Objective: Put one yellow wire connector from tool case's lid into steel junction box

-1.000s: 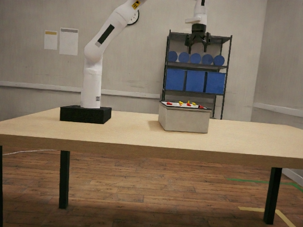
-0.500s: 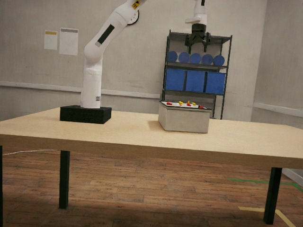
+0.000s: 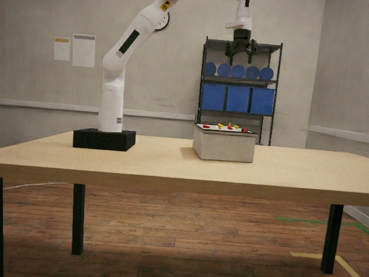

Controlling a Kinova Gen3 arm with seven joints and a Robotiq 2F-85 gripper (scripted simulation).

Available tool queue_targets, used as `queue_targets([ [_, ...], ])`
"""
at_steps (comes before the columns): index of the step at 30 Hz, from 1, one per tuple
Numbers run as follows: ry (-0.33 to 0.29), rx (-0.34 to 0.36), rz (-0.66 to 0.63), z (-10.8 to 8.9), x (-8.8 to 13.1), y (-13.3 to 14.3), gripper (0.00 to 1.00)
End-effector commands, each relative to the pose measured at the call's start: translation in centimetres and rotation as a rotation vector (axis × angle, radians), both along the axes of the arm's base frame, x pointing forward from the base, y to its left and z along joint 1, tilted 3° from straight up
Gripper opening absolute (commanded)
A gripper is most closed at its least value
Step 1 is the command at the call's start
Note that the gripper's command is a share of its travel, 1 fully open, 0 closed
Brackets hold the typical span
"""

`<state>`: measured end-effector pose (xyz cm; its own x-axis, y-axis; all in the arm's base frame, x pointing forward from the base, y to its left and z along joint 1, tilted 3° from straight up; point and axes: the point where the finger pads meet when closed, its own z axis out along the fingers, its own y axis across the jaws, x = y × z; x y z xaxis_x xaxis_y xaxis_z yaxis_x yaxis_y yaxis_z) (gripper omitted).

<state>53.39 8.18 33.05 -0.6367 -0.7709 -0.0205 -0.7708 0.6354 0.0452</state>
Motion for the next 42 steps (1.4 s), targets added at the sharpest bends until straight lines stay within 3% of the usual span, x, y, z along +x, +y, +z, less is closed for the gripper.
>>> queue_targets([
  [1,-0.002,0.0,0.0,0.1,0.0,0.0,1.0],
  [15,-0.006,0.004,0.084,-0.8,-0.3,-0.4,1.0],
  [24,-0.017,0.013,0.342,-3.6,-1.5,-1.5,1.0],
  [26,-0.017,0.013,0.342,-3.6,-1.5,-1.5,1.0],
  [37,-0.034,0.018,0.712,-7.2,-3.9,-2.7,1.0],
  [42,-0.038,0.019,0.797,-8.0,-4.5,-3.0,1.0],
])
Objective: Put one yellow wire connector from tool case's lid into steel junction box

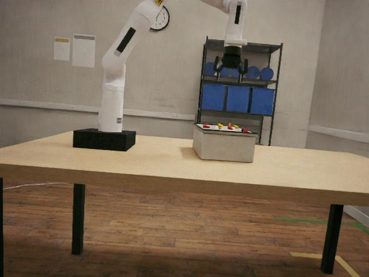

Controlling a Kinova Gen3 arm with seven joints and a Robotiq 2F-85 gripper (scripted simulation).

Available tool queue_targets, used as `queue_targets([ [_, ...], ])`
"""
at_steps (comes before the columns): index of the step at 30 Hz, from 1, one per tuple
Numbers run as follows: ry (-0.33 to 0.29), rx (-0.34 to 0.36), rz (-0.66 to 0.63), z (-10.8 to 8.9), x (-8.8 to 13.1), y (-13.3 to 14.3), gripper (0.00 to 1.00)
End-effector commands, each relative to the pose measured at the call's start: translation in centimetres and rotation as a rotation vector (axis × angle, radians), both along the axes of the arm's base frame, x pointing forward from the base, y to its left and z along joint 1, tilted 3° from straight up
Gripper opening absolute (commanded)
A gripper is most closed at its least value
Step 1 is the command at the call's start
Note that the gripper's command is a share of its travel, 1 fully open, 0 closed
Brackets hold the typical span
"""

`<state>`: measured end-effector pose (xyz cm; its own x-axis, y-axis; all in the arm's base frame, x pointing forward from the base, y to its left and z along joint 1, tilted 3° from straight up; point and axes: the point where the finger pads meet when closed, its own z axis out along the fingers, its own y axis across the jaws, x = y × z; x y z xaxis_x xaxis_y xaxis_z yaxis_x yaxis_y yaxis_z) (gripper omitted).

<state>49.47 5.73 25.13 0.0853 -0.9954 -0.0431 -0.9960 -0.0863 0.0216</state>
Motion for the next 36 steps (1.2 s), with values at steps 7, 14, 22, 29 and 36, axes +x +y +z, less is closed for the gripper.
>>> queue_targets([
  [7,-0.009,0.007,0.074,-0.59,-1.0,-0.63,1.0],
  [14,-0.009,0.007,0.077,-0.62,-1.02,-0.64,0.1],
  [22,-0.009,0.007,0.077,-0.62,-1.02,-0.64,0.1],
  [29,-0.009,0.007,0.077,-0.62,-1.02,-0.64,0.1],
  [36,-0.009,0.007,0.077,-0.62,-1.02,-0.64,0.1],
])
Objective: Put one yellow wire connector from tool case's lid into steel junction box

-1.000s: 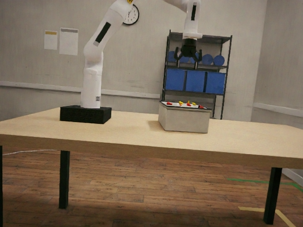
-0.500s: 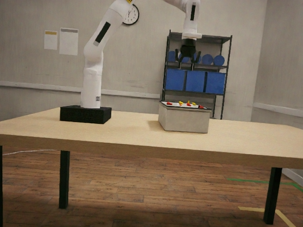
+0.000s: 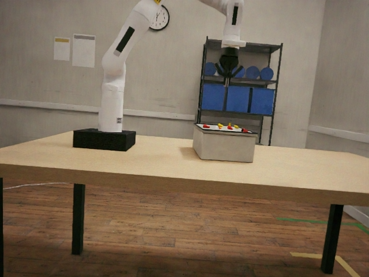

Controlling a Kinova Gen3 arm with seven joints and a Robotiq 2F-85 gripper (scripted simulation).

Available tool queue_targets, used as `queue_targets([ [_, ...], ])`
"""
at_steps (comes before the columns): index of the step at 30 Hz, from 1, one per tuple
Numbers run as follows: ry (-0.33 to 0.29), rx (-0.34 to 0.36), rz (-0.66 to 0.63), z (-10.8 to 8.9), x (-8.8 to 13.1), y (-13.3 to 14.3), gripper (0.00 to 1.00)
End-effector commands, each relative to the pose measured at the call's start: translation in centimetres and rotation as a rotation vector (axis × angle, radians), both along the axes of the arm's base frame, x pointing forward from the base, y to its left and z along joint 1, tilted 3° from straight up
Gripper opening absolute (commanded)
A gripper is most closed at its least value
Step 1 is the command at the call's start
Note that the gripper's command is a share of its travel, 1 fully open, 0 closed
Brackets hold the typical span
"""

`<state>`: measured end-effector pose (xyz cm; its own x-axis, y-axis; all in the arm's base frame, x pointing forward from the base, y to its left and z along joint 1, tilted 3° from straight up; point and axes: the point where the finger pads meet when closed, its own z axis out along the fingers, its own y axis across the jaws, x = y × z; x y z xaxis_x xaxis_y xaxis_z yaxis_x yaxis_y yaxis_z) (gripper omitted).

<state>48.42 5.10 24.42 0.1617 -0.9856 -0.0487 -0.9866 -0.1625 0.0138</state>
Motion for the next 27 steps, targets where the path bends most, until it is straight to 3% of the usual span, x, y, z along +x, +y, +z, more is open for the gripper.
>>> queue_targets([
  [1,-0.002,0.0,0.0,0.1,0.0,0.0,0.1],
  [11,-0.002,0.0,0.0,0.1,0.0,0.0,0.1],
  [12,-0.002,0.0,0.0,0.1,0.0,0.0,0.36],
  [17,-0.003,0.0,0.021,-0.3,0.1,0.2,0.36],
  [21,-0.007,-0.002,0.127,-2.0,0.2,1.3,0.36],
  [27,-0.019,0.0,0.423,-6.8,0.3,4.4,0.36],
])
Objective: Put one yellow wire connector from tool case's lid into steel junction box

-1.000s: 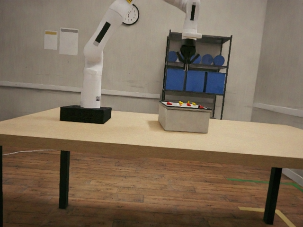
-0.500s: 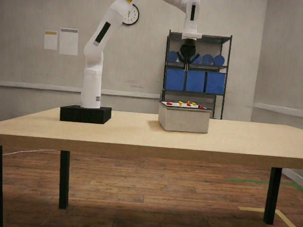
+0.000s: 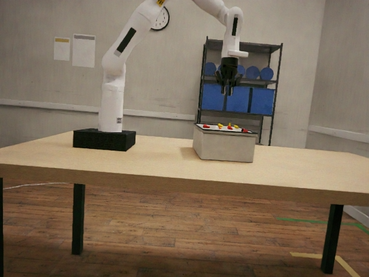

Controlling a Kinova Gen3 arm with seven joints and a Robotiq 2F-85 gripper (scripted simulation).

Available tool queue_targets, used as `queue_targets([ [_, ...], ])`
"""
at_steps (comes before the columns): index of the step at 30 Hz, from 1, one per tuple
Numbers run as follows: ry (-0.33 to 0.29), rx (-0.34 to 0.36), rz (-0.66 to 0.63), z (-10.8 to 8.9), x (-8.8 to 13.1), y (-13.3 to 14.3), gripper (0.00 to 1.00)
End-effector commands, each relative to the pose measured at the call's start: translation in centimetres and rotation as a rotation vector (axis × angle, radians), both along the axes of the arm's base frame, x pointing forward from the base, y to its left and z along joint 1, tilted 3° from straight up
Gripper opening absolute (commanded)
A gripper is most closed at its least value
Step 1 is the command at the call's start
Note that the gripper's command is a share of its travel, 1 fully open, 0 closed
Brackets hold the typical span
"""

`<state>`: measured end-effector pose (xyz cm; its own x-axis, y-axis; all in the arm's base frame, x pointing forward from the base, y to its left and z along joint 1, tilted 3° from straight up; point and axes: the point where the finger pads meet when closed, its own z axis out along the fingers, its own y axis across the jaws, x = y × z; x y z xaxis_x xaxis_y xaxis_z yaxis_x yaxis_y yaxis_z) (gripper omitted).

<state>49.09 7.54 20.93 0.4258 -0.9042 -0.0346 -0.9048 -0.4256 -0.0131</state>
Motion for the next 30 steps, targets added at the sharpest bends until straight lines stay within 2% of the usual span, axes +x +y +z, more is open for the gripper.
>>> queue_targets([
  [1,0.01,0.003,0.192,-4.0,-0.5,2.4,0.36],
  [4,0.004,0.008,0.33,-6.1,-0.8,4.0,0.36],
  [6,0.004,0.008,0.33,-6.1,-0.8,4.0,0.36],
  [11,-0.003,0.016,0.459,-8.0,-1.2,5.5,0.36],
  [24,-0.003,0.016,0.471,-8.3,-1.2,5.7,0.36],
  [30,-0.003,0.014,0.471,-11.7,-1.2,5.7,0.36],
])
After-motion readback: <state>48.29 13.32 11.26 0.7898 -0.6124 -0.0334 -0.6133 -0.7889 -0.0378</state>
